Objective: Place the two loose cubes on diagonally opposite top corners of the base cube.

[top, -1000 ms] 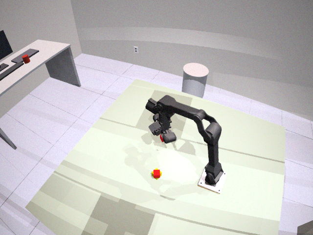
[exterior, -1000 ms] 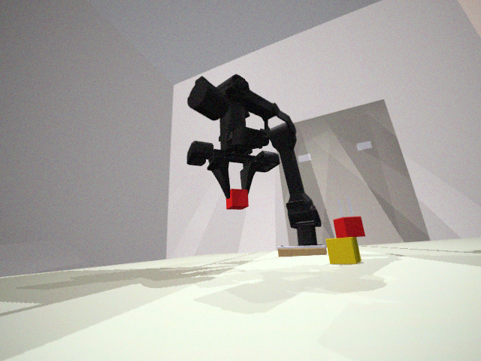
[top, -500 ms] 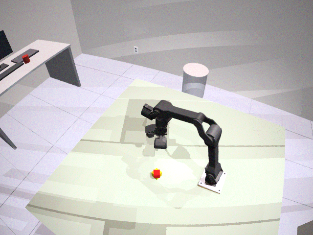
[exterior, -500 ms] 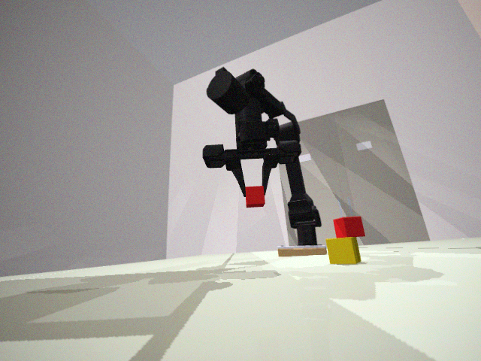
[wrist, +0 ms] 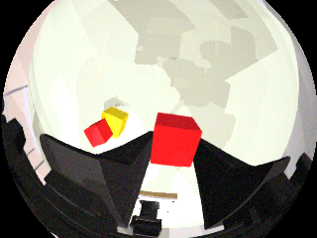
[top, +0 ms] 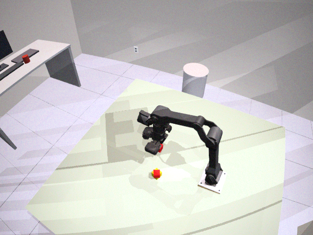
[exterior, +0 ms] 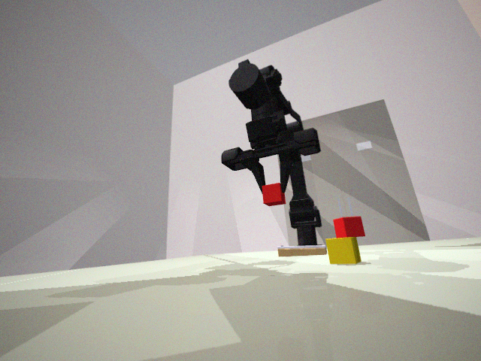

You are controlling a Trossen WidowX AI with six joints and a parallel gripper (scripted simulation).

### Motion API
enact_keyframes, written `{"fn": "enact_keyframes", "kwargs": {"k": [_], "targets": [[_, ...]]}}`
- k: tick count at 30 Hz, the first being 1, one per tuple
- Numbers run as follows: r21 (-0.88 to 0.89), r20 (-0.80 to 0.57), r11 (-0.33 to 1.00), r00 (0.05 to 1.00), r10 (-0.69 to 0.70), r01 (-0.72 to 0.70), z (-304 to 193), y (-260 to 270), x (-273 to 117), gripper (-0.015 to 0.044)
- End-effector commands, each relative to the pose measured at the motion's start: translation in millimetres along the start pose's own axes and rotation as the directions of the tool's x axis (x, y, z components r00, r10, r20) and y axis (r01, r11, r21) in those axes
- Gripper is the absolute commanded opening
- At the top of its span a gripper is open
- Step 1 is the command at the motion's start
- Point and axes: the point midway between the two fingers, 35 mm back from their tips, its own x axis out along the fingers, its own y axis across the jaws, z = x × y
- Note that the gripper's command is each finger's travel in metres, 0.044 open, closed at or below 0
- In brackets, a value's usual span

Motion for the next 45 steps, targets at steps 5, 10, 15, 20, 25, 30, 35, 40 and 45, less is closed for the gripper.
{"fn": "enact_keyframes", "kwargs": {"k": [5,10,15,20,25,30,35,40,45], "targets": [[0.219,-0.004,0.976,1.000,0.006,-0.005,-6,19,2,0.0105],[0.352,-0.004,0.936,1.000,0.007,-0.005,-9,30,2,0.0105],[0.479,-0.004,0.878,1.000,0.008,-0.005,-12,41,2,0.0105],[0.597,-0.005,0.802,1.000,0.009,-0.004,-16,52,3,0.0105],[0.703,-0.006,0.711,1.000,0.010,-0.003,-20,63,3,0.0105],[0.795,-0.007,0.606,1.000,0.011,-0.001,-25,73,4,0.0105],[0.862,-0.008,0.506,1.000,0.012,0.000,-29,82,4,0.0105],[0.865,-0.008,0.502,1.000,0.012,0.001,-29,83,4,0.0105],[0.869,-0.007,0.495,1.000,0.010,0.001,-30,82,15,0.0105]]}}
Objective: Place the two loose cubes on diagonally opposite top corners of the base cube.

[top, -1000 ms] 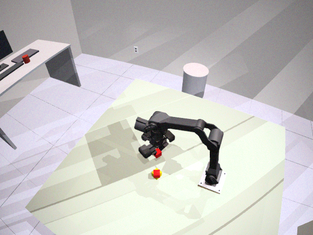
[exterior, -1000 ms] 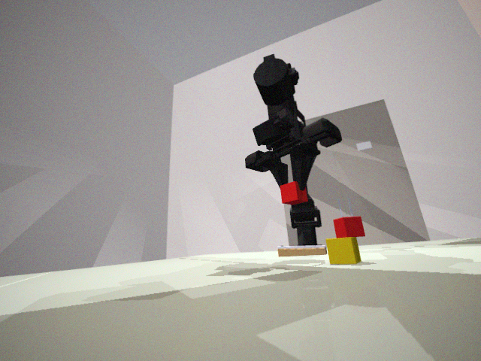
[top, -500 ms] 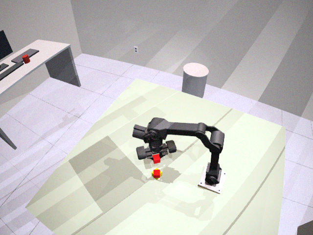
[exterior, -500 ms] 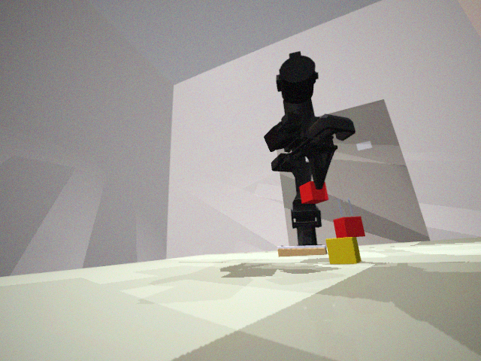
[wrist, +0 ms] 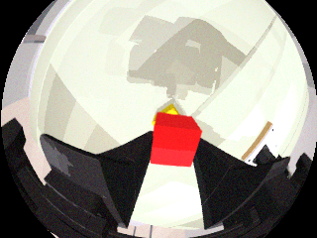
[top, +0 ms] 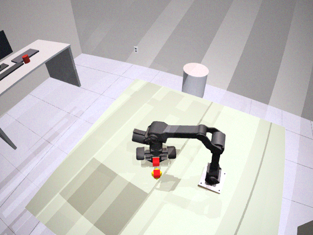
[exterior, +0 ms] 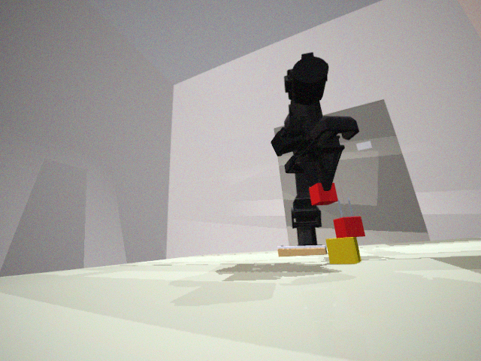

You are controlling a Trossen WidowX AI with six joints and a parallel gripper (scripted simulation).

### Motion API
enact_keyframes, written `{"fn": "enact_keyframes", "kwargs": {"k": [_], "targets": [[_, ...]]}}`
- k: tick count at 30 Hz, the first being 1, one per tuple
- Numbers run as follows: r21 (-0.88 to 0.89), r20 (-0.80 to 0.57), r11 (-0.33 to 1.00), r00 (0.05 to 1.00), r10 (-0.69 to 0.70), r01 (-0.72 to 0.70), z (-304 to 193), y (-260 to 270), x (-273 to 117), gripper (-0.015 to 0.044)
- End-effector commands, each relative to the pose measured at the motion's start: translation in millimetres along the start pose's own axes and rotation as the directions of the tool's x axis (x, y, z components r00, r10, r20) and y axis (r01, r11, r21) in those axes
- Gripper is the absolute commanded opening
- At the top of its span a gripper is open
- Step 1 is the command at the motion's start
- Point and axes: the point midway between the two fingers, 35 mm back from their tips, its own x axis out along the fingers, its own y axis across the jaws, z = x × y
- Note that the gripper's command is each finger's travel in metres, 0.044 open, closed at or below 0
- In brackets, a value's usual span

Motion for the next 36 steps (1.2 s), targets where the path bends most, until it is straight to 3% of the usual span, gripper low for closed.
{"fn": "enact_keyframes", "kwargs": {"k": [1,36], "targets": [[0.016,-0.004,1.000,1.000,-0.009,0.009,-1,-3,12,0.0105],[0.012,-0.004,1.000,1.000,-0.009,0.009,-1,-3,57,0.0105]]}}
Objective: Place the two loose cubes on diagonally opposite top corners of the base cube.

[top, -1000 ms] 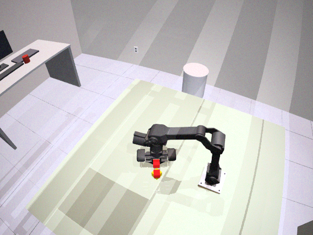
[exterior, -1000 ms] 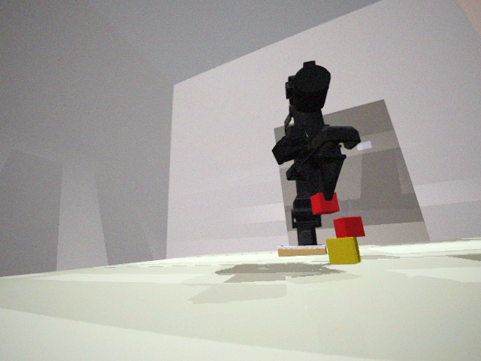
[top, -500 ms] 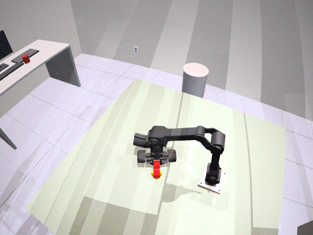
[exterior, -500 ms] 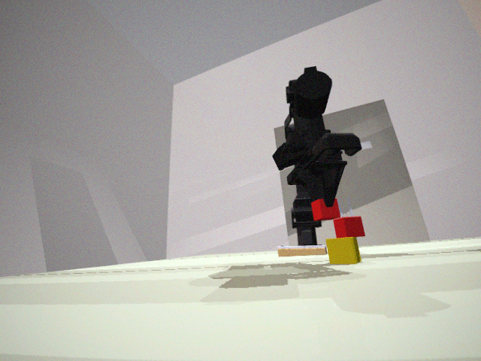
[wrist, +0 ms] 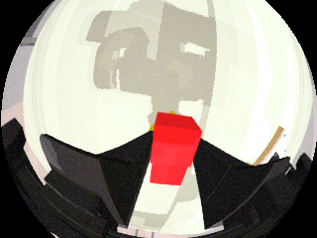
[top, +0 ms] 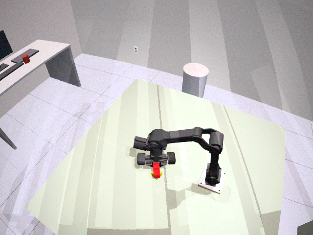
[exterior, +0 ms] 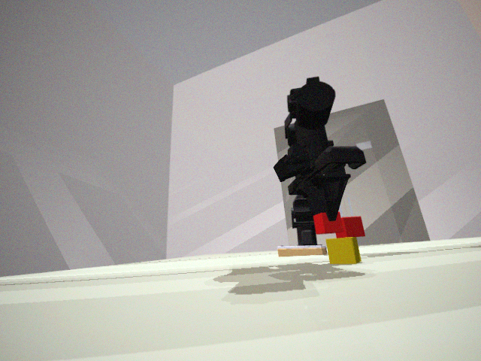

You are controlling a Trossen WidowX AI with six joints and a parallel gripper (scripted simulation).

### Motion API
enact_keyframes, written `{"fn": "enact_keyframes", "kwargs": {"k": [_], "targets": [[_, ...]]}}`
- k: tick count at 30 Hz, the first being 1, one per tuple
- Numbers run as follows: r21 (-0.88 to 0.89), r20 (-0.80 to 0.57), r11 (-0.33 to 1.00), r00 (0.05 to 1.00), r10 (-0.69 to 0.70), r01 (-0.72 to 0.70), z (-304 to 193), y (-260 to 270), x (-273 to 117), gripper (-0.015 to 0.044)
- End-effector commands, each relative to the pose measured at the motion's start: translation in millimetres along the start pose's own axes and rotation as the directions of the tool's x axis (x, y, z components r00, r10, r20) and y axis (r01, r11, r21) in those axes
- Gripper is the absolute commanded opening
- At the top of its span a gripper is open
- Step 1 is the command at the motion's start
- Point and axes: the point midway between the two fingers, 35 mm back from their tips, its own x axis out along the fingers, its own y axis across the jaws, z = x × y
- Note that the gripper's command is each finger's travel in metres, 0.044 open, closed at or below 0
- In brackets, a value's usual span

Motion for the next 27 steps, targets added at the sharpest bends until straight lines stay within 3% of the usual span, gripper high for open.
{"fn": "enact_keyframes", "kwargs": {"k": [1,27], "targets": [[-0.007,-0.004,1.000,1.000,-0.009,0.009,-0.5,-1.6,5.7,0.0105],[-0.015,-0.007,1.000,1.000,-0.008,0.008,-0.4,-1.5,7.2,0.0105]]}}
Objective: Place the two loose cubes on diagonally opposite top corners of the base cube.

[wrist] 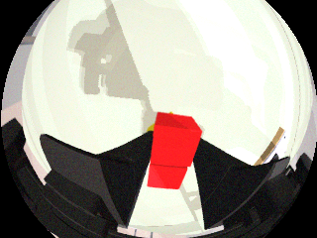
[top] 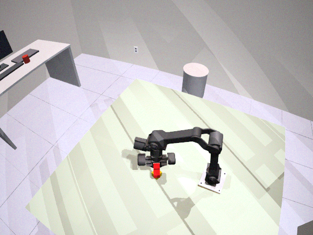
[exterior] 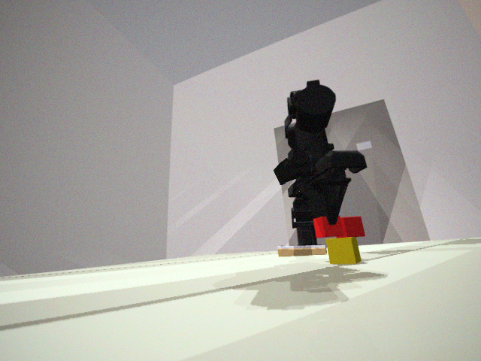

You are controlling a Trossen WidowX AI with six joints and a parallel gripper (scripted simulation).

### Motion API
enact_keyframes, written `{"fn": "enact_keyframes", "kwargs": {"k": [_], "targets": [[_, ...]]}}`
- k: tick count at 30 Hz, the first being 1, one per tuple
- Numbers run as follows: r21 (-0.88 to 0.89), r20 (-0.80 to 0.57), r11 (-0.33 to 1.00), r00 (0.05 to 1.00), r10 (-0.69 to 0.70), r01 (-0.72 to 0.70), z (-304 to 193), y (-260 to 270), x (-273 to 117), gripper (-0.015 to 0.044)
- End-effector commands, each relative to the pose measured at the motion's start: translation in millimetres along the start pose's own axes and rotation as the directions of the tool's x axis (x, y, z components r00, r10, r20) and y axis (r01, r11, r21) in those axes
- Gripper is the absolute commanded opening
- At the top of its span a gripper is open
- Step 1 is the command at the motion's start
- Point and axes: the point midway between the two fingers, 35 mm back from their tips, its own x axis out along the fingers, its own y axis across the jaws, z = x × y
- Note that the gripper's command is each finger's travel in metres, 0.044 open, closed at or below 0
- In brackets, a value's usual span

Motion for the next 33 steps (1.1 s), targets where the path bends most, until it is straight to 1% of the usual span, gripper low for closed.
{"fn": "enact_keyframes", "kwargs": {"k": [1,2,6,11,33], "targets": [[-0.006,-0.005,1.000,1.000,0.000,0.000,-1,0,1,0.0105],[-0.006,-0.005,1.000,1.000,0.000,0.000,-1,0,1,0.0105],[-0.006,-0.005,1.000,1.000,0.000,0.000,-1,0,1,0.0205],[-0.006,-0.005,1.000,1.000,0.000,0.000,-1,0,1,0.0205],[0.000,0.000,1.000,1.000,0.000,0.000,0,0,-39,0.0205]]}}
